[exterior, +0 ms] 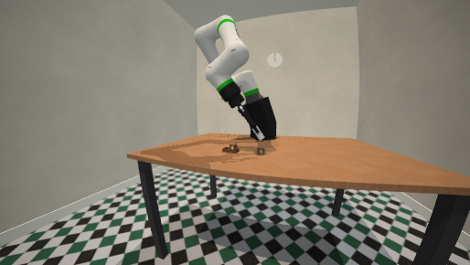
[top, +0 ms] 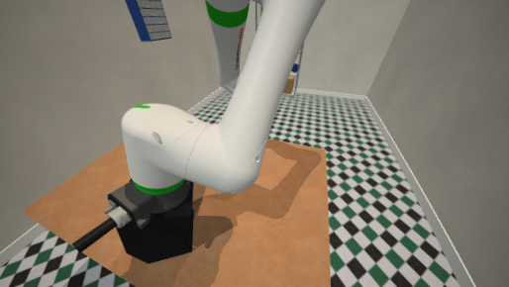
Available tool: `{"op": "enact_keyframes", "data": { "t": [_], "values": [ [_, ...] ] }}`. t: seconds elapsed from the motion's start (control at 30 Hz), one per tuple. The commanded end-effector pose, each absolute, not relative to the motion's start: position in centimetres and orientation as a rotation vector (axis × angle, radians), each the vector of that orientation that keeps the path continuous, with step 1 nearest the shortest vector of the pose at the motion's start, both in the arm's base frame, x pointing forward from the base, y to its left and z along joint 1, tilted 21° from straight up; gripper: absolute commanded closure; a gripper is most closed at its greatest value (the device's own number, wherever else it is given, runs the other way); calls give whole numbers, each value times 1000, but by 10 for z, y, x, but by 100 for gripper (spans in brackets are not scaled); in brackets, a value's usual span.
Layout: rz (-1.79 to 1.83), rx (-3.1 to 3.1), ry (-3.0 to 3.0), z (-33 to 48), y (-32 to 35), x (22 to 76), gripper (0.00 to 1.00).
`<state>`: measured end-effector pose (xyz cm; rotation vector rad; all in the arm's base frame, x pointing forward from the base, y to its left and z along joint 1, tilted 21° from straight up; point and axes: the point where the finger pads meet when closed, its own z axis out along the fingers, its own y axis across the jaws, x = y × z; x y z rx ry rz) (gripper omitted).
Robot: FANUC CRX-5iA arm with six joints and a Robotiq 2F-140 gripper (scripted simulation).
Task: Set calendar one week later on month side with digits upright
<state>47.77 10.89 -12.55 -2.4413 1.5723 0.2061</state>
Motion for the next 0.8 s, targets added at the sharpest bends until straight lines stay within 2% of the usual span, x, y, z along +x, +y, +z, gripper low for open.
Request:
{"op": "enact_keyframes", "data": {
  "t": [0.0, 0.27, 0.77],
  "values": [
    [117, -2472, 1610, -124, 113, 476, 59],
    [87, -2492, 1634, -126, 109, 474, 59],
    [-200, -2574, 1707, -124, 114, 475, 59]
  ]
}}
